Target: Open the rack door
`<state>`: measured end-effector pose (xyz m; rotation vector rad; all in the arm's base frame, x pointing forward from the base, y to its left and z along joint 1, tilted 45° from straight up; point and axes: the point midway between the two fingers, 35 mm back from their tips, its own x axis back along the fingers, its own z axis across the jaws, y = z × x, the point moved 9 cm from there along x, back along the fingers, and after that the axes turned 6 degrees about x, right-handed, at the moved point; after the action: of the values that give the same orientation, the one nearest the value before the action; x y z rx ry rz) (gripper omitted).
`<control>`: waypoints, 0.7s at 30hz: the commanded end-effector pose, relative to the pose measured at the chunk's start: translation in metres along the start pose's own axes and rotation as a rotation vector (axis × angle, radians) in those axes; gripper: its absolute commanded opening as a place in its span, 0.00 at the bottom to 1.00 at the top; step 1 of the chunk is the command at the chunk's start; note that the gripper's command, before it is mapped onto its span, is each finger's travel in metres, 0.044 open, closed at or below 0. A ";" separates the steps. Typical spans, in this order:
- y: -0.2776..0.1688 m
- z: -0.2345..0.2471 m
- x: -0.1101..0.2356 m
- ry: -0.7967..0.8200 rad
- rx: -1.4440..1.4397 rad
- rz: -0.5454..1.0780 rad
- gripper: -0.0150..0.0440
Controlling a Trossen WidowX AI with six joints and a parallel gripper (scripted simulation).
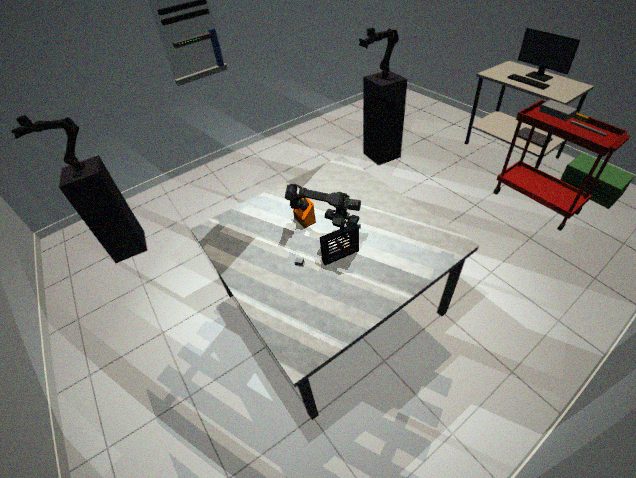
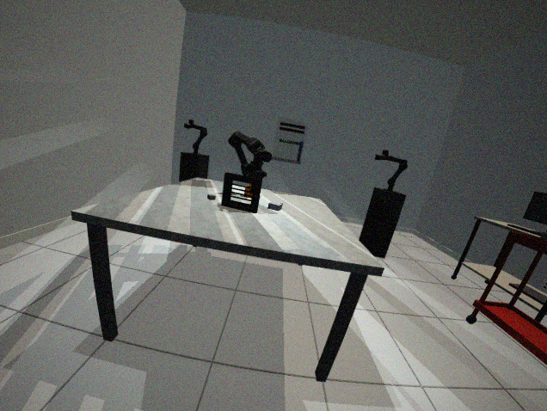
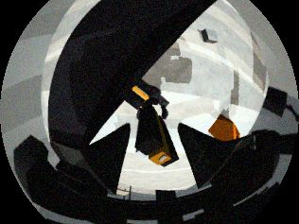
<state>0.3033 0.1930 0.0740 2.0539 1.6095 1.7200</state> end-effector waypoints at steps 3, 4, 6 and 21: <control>0.002 0.000 -0.001 0.001 -0.281 -0.005 0.74; 0.002 0.000 -0.001 0.001 -0.331 -0.005 0.74; 0.002 0.000 -0.001 0.001 -0.430 -0.005 0.74; 0.002 0.000 -0.001 0.002 -0.850 -0.005 0.74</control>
<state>0.3014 0.1953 0.0740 1.6181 0.6812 1.9163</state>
